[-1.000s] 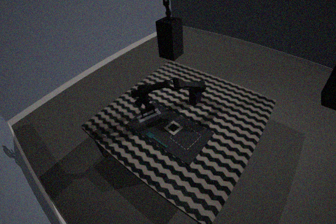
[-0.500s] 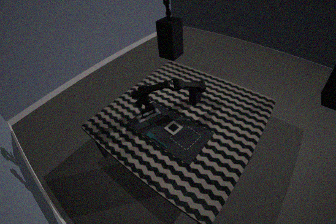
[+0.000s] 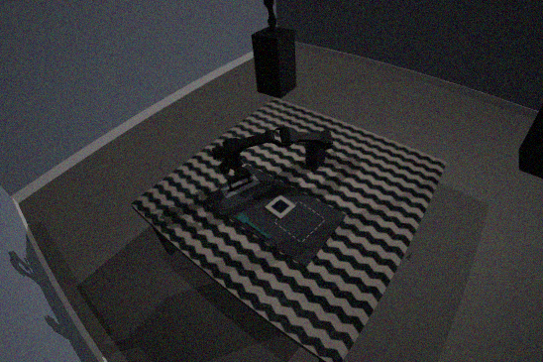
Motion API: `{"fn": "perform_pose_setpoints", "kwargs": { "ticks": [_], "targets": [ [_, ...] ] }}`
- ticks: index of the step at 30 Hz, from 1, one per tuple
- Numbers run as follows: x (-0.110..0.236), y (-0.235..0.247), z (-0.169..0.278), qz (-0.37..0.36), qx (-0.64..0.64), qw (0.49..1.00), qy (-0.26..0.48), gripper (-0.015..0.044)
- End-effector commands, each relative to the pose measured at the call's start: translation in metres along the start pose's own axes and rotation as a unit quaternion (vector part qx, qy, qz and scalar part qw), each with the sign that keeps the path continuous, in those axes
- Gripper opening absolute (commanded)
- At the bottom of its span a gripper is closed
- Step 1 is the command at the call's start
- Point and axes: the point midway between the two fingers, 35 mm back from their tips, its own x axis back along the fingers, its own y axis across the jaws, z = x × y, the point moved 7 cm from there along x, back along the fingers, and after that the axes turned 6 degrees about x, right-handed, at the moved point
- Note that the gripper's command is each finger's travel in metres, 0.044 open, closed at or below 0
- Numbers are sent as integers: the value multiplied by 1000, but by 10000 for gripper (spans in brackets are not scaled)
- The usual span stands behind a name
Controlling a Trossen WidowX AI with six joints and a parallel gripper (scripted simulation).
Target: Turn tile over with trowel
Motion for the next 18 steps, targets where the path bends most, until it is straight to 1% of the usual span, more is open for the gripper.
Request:
{"fn": "perform_pose_setpoints", "kwargs": {
  "ticks": [1, 3, 10, 18],
  "targets": [
    [-1, 0, 0, 0, -1, 1000, -1, 130],
    [-1, 0, 0, 0, 9, 1000, -1, 130],
    [-1, 0, 0, 0, 111, 994, -1, 130],
    [-1, -1, 0, 0, 230, 973, -1, 130]
  ]
}}
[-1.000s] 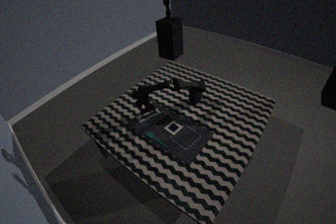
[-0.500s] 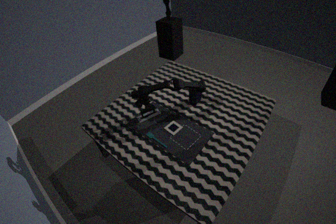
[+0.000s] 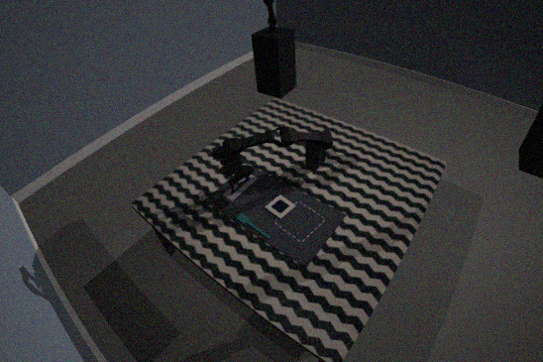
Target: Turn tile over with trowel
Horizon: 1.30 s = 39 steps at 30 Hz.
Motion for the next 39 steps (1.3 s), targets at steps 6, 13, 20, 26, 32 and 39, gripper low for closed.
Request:
{"fn": "perform_pose_setpoints", "kwargs": {
  "ticks": [6, 13, 20, 26, 32, 39],
  "targets": [
    [-1, 0, 0, 1, 133, 991, 1, 130],
    [-1, 0, 0, 0, 237, 972, 1, 130],
    [-1, 0, 0, 0, 337, 941, 1, 130],
    [-1, 0, 0, 0, 400, 917, 1, 130],
    [-1, 0, 0, 0, 400, 917, 1, 183],
    [-1, 0, 0, 0, 400, 917, 1, 270]
  ]
}}
